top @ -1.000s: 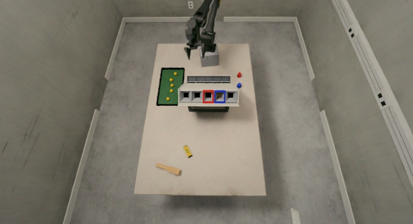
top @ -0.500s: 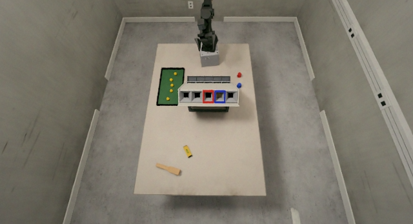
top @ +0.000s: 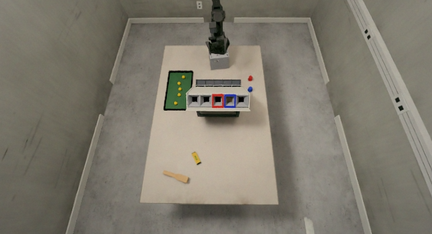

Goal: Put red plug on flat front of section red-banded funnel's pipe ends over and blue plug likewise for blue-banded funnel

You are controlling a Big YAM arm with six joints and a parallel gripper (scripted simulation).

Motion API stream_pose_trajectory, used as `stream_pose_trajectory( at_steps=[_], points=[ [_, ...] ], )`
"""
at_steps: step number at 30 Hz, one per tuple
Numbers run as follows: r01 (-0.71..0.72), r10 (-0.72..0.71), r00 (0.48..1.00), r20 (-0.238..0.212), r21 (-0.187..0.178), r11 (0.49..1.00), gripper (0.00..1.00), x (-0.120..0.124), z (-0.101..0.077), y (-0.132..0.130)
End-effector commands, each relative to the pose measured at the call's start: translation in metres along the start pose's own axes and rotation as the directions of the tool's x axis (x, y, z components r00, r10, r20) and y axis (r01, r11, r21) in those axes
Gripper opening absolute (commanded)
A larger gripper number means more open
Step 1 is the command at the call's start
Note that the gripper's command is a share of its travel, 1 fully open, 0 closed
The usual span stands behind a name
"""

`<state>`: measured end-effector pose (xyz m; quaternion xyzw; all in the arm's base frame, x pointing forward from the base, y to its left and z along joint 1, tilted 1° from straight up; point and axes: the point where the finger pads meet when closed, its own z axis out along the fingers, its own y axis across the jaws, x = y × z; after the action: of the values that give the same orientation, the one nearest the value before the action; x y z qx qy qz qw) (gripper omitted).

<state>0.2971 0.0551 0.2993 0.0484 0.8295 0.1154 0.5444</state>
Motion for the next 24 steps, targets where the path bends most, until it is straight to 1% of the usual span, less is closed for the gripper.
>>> stream_pose_trajectory(
  at_steps=[1, 9, 11, 24],
  points=[
    [-0.009, 0.009, 1.0, 0.024, -0.004, 1.0, 1.0, 0.009, 0.004, -0.003],
    [-0.008, 0.008, 1.0, 0.025, 0.001, 1.0, 1.0, 0.042, 0.021, -0.015],
    [-0.008, 0.008, 1.0, 0.025, 0.001, 1.0, 1.0, 0.042, 0.021, -0.015],
    [0.0, 0.0, 1.0, -0.008, 0.004, 1.0, 1.0, 0.1, 0.043, -0.029]
  ],
)
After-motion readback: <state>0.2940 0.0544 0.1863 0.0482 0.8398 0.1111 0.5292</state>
